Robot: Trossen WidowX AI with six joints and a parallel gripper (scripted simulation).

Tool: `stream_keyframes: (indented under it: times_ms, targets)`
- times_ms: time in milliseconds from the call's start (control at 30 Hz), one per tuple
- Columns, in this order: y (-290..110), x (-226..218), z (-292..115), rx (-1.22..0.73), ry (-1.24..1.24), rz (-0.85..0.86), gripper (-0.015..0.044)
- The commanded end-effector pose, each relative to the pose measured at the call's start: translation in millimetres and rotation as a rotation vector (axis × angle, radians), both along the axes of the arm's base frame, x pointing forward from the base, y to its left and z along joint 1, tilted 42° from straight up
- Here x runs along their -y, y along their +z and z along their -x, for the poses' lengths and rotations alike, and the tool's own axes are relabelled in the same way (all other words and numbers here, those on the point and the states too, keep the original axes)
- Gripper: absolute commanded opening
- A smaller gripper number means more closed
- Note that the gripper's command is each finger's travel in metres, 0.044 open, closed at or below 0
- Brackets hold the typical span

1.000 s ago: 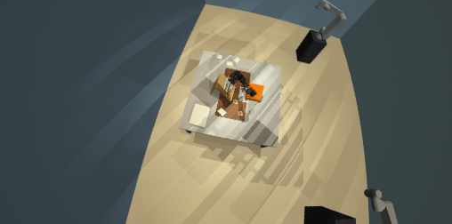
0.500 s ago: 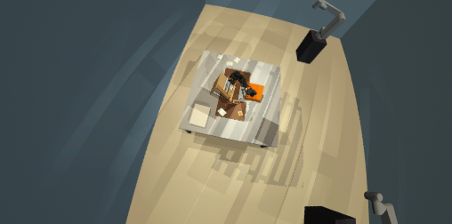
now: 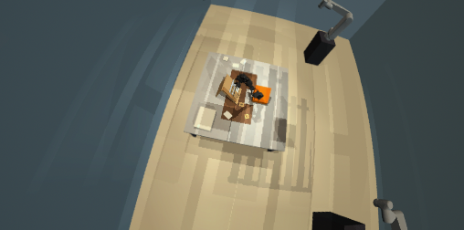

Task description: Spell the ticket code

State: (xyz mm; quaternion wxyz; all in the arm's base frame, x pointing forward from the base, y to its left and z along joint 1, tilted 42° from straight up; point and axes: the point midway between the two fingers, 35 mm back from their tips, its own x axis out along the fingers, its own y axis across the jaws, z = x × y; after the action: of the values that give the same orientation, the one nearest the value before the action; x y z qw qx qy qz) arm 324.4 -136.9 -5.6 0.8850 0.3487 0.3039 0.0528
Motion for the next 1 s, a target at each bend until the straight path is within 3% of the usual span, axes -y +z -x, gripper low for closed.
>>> stream_keyframes:
  times_ms: [0, 967]
  targets:
    - [1.1, -3.0, 0.9, -0.005, -0.004, -0.004, 0.0000]
    - [9.1, -11.9, -1.0, -0.005, -0.004, -0.005, 0.0000]
